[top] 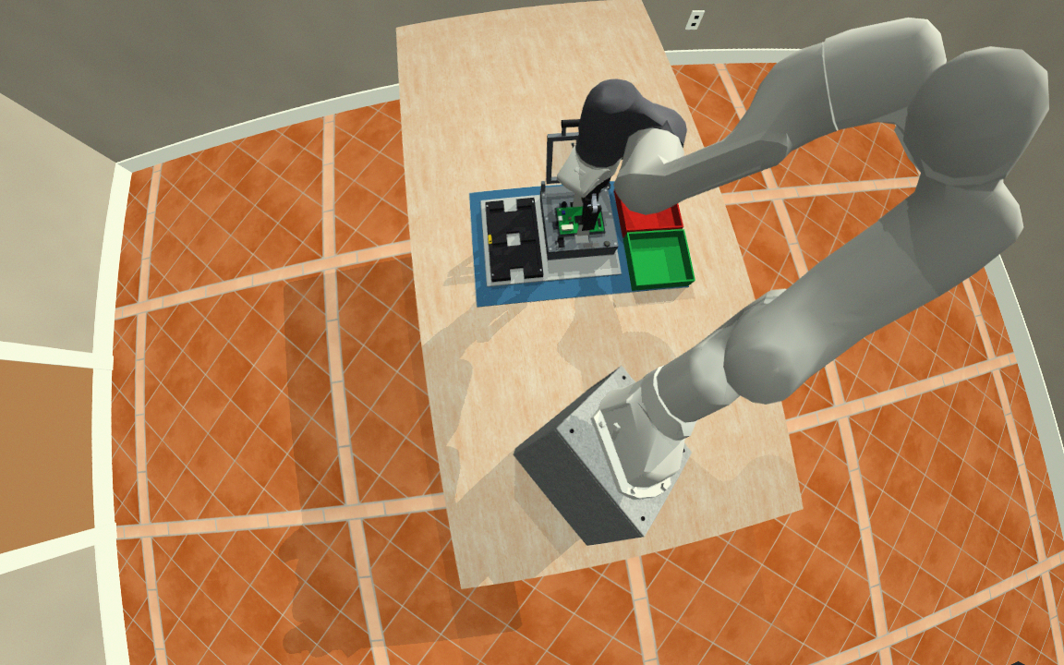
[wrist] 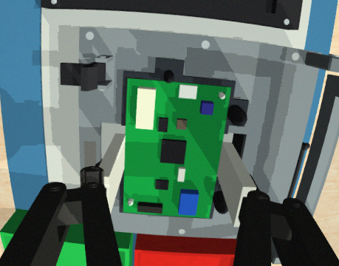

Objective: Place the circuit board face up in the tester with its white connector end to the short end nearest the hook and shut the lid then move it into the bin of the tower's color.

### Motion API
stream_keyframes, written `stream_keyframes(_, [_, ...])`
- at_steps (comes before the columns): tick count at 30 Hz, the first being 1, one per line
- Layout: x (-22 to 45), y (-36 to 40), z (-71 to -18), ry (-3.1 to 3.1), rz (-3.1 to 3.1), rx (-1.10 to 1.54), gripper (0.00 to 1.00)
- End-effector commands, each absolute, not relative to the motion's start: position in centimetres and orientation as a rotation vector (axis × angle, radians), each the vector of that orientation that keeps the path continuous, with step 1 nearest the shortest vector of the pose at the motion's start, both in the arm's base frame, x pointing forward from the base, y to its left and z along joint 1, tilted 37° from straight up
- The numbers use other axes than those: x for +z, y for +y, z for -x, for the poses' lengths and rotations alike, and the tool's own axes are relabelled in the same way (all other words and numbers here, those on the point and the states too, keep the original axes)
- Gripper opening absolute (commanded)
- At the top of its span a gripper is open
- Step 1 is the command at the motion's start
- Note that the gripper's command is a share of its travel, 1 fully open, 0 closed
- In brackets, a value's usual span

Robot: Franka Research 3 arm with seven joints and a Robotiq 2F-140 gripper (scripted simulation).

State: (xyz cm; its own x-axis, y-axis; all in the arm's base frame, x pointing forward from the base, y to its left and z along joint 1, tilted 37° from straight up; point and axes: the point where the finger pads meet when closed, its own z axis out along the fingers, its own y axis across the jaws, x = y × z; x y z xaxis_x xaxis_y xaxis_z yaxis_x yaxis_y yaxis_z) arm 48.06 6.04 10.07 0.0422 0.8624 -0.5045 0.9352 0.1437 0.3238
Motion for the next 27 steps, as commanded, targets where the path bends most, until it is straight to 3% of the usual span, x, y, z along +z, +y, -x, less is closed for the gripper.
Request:
stream_keyframes(1, [10.02, 6.1, -47.89, 1.82, -1.723, -0.157, 0.47])
stream_keyframes(27, [10.02, 6.1, -47.89, 1.82, -1.723, -0.157, 0.46])
